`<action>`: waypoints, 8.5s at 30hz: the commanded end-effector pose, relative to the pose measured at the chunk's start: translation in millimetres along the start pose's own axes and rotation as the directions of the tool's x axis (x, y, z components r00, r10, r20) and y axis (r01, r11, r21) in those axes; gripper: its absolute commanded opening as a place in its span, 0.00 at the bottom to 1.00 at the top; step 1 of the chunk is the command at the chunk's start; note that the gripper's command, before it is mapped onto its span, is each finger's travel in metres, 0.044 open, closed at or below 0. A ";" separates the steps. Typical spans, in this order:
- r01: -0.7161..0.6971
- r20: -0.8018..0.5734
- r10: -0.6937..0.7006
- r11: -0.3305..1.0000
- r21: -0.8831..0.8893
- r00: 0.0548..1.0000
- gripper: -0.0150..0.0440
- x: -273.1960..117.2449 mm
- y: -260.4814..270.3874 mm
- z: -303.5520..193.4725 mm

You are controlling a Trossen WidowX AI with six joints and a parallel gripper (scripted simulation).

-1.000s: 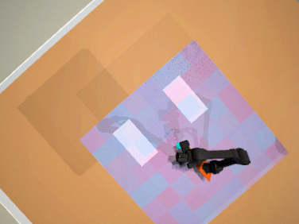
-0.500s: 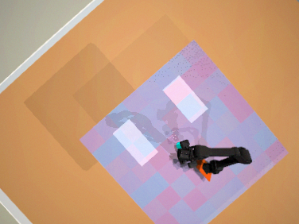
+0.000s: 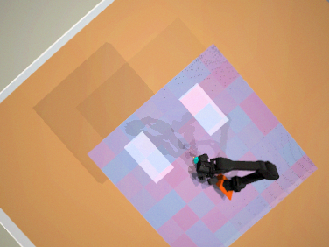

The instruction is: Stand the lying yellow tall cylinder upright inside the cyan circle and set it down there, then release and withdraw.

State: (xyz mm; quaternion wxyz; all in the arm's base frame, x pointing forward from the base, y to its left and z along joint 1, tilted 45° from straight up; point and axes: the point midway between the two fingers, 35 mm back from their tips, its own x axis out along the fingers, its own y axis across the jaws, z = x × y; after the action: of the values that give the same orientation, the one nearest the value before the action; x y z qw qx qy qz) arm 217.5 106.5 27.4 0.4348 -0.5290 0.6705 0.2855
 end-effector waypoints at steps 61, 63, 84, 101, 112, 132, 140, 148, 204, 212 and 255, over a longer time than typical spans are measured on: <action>-0.157 0.418 0.171 0.985 -0.067 0.892 0.43 9.4 4.6 -4.5; -0.157 0.431 0.172 0.985 -0.070 0.886 0.43 9.3 4.6 -4.5; -0.143 0.563 0.174 0.985 -0.099 0.808 0.43 7.6 3.3 -5.2; -0.110 0.660 0.158 0.987 -0.115 0.734 0.43 4.6 1.5 -6.3; -0.078 0.718 0.141 0.990 -0.121 0.682 0.43 2.1 0.0 -7.5; -0.002 0.809 0.097 0.993 -0.118 0.580 0.43 -3.5 -3.2 -10.7; 0.034 0.840 0.076 0.993 -0.111 0.537 0.43 -6.1 -4.4 -12.4; 0.072 0.869 0.053 0.992 -0.102 0.493 0.43 -8.7 -5.7 -14.3; 0.256 0.950 -0.051 0.966 -0.032 0.310 0.43 -7.7 -16.0 -27.7; 0.256 0.948 -0.049 0.966 -0.035 0.316 0.43 16.6 -24.5 -33.2; 0.255 0.948 -0.055 0.967 -0.029 0.314 0.79 80.9 -36.4 -50.3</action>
State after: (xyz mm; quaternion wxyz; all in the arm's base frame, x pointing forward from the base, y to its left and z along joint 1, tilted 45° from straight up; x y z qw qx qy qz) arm 233.2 16.9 -17.2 0.7201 -0.3629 0.2144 0.5513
